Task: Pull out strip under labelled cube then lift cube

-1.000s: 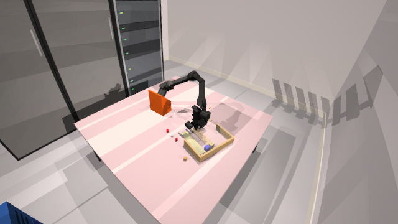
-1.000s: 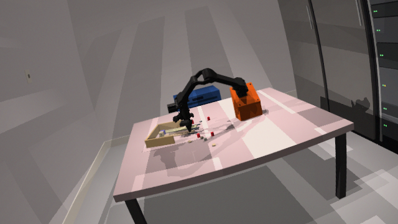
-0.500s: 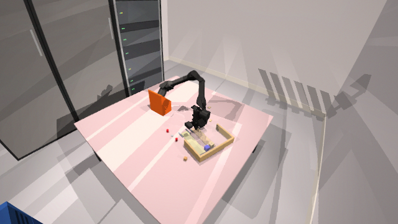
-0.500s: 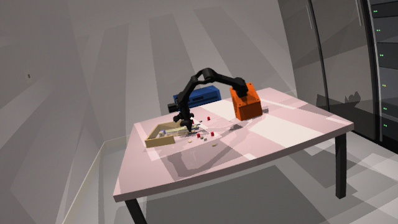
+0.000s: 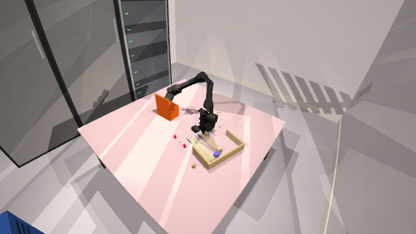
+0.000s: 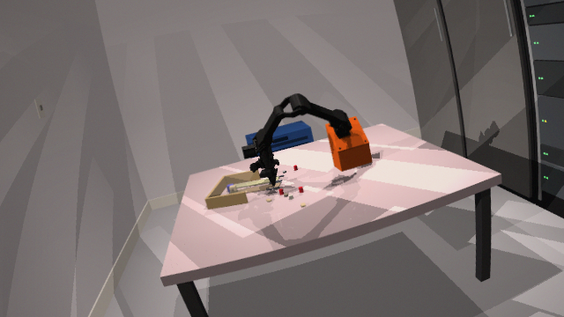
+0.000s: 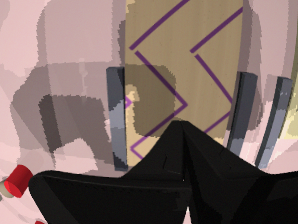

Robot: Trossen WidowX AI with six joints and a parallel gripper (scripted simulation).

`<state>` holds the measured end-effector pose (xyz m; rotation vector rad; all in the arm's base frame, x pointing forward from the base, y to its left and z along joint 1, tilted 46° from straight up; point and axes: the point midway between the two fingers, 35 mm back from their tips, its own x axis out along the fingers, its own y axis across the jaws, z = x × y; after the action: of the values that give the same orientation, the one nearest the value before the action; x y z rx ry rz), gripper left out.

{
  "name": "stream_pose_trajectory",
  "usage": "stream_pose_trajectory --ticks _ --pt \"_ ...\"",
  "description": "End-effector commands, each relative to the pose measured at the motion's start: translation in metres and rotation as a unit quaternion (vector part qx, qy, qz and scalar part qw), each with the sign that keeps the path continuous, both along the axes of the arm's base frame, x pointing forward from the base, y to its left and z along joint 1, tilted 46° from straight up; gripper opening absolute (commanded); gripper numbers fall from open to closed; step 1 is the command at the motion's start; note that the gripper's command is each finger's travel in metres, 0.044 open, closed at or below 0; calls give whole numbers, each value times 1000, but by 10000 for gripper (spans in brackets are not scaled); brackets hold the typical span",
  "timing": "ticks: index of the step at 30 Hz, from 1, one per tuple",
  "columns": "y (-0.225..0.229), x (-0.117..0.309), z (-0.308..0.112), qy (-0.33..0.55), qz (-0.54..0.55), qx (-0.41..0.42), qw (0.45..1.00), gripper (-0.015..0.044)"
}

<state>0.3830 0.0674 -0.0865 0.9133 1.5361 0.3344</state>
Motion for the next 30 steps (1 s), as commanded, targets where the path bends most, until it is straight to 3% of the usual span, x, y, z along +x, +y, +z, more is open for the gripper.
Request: stream_pose_trajectory --ticks 1,30 --pt "6 -10 -1 8 2 3 1000 0" --pt "19 -52 6 10 2 3 1000 0"
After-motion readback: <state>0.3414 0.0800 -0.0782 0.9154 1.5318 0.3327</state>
